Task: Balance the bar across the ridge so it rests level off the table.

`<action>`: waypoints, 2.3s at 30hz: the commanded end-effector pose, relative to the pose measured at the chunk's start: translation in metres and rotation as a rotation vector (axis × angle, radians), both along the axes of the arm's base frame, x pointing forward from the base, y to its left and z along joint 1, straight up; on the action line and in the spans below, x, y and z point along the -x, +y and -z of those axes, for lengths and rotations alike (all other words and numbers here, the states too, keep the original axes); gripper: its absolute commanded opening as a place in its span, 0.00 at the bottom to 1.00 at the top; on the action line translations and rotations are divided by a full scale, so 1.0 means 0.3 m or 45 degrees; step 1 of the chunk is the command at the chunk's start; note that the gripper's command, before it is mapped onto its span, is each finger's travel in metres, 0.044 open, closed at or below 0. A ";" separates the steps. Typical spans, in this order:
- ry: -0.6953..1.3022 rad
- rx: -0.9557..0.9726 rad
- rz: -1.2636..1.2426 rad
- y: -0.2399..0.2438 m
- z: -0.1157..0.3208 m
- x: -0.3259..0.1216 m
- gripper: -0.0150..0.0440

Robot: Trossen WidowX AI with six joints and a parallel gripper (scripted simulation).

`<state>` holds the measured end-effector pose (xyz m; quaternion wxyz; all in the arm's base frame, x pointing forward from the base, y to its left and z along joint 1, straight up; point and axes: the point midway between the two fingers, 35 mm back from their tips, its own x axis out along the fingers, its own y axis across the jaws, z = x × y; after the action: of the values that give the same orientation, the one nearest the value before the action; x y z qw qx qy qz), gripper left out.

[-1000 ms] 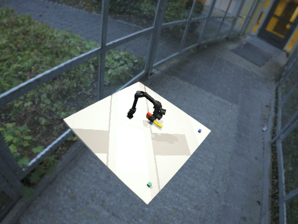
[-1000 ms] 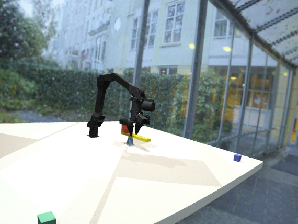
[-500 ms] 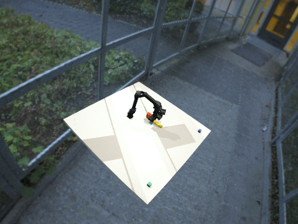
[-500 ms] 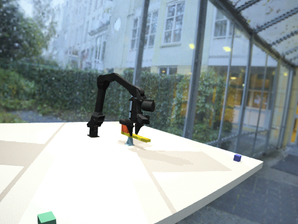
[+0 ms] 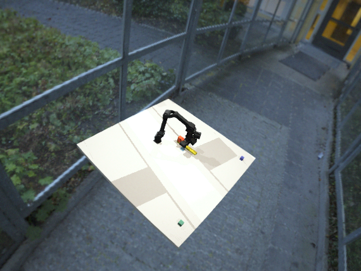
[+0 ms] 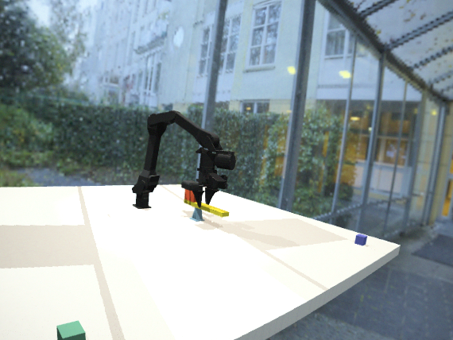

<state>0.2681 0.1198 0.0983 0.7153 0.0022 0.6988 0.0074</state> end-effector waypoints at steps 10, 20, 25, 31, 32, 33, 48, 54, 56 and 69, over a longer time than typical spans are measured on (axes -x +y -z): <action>0.003 0.006 -0.001 -0.002 0.001 -0.001 0.25; 0.003 0.006 -0.001 -0.002 0.001 -0.002 0.25; 0.001 0.000 0.000 0.000 0.000 -0.002 0.25; 0.001 0.000 0.000 0.000 0.000 -0.002 0.25; 0.001 0.000 0.000 0.000 0.000 -0.002 0.25; 0.001 0.000 0.000 0.000 0.000 -0.002 0.25; 0.001 0.000 0.000 0.000 0.000 -0.002 0.25; 0.001 0.000 0.000 0.000 0.000 -0.002 0.34; 0.001 0.000 0.000 0.000 0.000 -0.002 0.43; 0.001 0.000 0.000 0.000 0.000 -0.002 0.54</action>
<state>0.2686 0.1199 0.0983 0.7150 0.0022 0.6990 0.0072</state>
